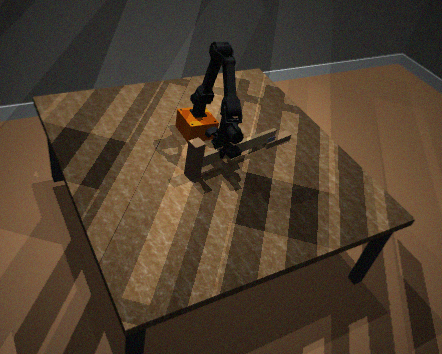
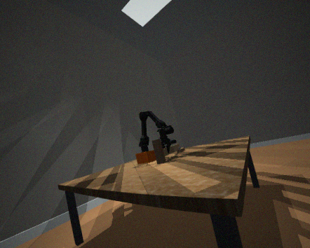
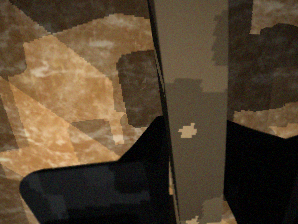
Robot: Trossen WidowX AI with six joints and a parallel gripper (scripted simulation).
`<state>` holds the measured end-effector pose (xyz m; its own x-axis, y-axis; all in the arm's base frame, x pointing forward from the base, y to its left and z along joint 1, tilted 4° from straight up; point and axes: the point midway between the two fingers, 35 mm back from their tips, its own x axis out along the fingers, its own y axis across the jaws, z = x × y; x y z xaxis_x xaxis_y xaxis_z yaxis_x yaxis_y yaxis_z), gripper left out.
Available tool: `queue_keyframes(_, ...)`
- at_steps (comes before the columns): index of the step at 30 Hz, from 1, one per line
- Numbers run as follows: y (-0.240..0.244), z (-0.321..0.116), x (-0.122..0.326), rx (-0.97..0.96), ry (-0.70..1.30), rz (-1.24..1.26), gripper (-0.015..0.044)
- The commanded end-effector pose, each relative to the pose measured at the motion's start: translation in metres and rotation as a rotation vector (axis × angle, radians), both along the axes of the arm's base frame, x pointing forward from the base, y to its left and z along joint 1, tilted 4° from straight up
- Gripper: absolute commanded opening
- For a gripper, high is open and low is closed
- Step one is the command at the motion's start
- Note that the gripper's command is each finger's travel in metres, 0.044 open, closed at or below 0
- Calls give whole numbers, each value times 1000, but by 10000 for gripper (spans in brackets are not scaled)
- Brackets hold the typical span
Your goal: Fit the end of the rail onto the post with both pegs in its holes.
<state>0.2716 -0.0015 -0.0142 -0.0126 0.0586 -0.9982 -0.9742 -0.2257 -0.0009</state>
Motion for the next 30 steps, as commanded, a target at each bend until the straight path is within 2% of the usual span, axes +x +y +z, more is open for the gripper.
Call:
queue_keyframes(1, -2, 2, 4, 1, -9, 3, 0)
queue_keyframes(30, -9, 2, 5, 0, -9, 3, 0)
